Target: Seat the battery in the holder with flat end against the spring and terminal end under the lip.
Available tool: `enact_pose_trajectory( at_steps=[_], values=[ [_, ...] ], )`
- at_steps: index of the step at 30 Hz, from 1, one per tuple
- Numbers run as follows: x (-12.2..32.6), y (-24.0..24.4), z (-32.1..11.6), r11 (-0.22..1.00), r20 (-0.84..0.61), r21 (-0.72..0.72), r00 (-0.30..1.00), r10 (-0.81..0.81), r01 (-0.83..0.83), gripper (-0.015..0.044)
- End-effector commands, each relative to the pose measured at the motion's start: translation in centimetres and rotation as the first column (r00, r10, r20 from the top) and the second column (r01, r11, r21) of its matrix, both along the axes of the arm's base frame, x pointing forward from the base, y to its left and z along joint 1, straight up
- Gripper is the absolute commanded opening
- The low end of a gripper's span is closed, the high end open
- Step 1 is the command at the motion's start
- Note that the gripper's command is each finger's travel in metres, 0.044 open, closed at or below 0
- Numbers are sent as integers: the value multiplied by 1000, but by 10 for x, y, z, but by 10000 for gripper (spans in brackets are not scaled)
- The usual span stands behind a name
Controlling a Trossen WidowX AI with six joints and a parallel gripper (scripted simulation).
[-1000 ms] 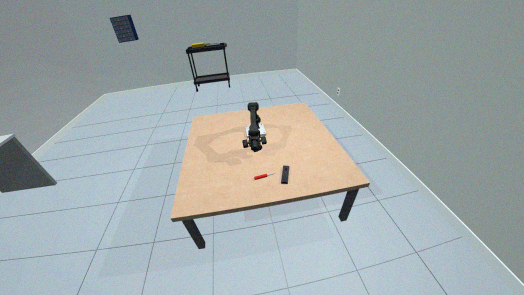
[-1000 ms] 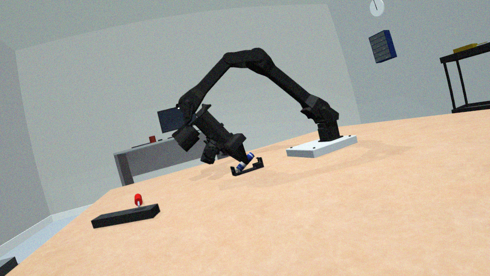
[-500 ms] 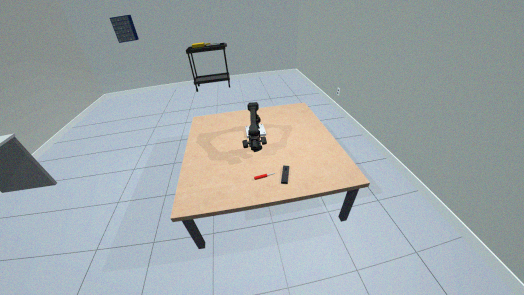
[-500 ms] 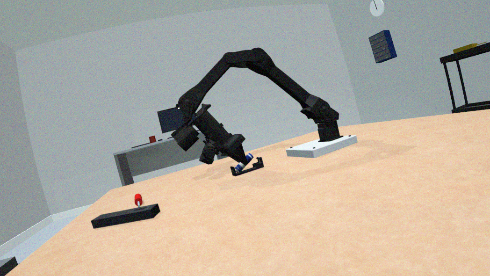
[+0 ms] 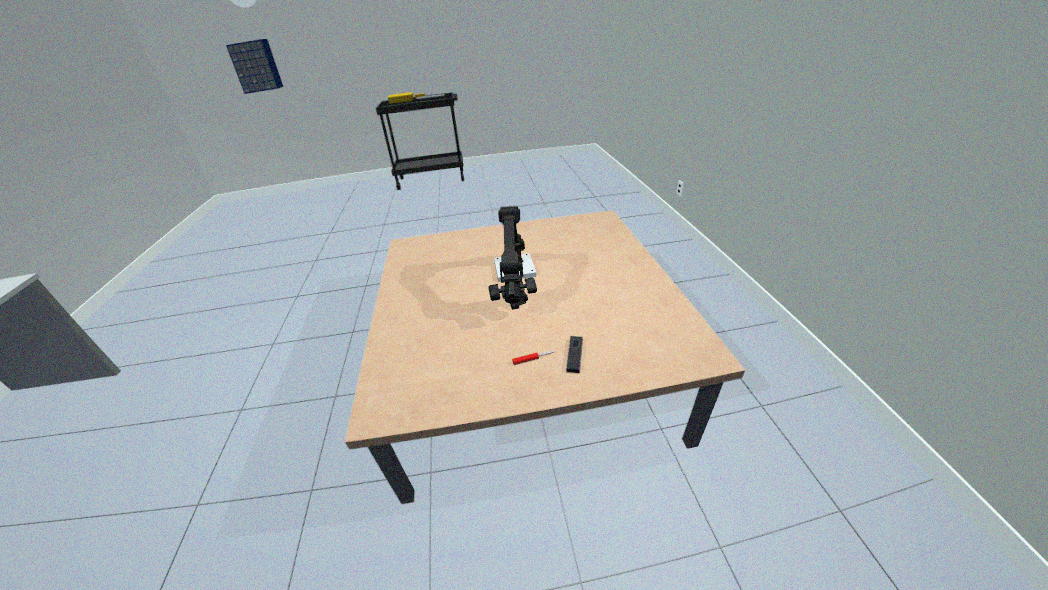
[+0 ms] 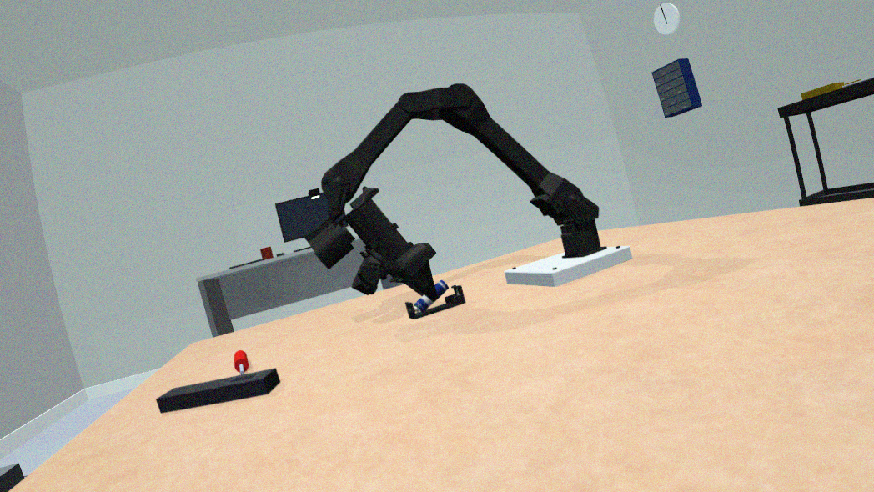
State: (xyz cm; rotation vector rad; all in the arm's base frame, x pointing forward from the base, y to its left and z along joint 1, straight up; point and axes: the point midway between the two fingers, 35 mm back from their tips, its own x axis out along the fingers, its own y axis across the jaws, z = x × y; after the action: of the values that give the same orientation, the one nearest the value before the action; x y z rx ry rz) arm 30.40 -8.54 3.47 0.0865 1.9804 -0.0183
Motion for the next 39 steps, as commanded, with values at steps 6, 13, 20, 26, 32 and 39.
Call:
enact_pose_trajectory(
  at_steps=[6, 13, 20, 26, 32, 39],
  values=[
    [3, 0, -1, 1000, 63, -1, 998, -1, 1, 66],
    [2, 0, -2, 1000, 97, -2, 995, -2, 2, 66],
    [1, 0, -3, 1000, 131, -3, 991, -2, 3, 66],
    [0, 0, -4, 1000, 160, -4, 987, -3, 3, 66],
    [-1, 0, -5, 1000, 189, -5, 982, -2, 3, 66],
    [-3, 0, -6, 1000, 222, -6, 975, -2, 3, 66]
  ],
)
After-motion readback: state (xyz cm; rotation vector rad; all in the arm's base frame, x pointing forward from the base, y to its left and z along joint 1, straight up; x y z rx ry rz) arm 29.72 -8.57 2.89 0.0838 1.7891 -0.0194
